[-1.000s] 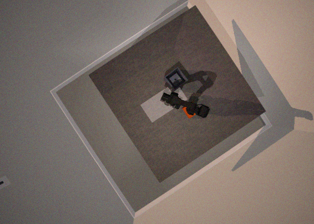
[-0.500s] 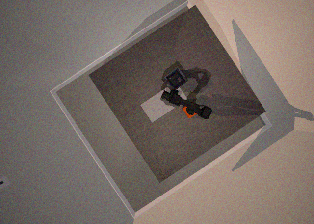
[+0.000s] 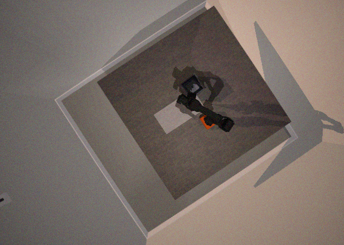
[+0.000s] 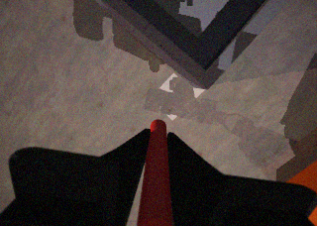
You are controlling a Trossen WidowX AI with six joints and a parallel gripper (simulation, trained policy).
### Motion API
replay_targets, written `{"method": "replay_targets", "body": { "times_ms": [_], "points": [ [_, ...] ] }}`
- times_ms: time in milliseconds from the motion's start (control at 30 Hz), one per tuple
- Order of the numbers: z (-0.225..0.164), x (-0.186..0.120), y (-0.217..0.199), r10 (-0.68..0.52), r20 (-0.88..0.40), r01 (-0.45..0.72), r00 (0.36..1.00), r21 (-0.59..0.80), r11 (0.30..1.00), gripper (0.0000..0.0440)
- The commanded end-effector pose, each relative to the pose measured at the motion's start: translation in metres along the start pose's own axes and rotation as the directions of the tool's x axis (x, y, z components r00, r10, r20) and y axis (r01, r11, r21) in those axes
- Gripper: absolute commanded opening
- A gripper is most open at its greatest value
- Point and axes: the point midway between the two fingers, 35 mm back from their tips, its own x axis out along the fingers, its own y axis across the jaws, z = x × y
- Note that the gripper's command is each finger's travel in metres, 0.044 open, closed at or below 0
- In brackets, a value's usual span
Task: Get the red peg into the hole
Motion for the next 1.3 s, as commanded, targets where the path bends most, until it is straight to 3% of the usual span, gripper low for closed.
{"method": "replay_targets", "body": {
  "times_ms": [0, 500, 1267],
  "points": [
    [0.018, -0.014, 0.007, 0.021, 0.038, -0.021, 0.999, -0.004, 1.000, 0.0000],
    [0.080, -0.016, 0.008, 0.005, 0.098, -0.011, 0.995, 0.061, 0.998, 0.0000],
    [0.137, 0.020, -0.001, -0.021, 0.080, 0.007, 0.997, 0.166, 0.986, 0.0015]
  ]
}}
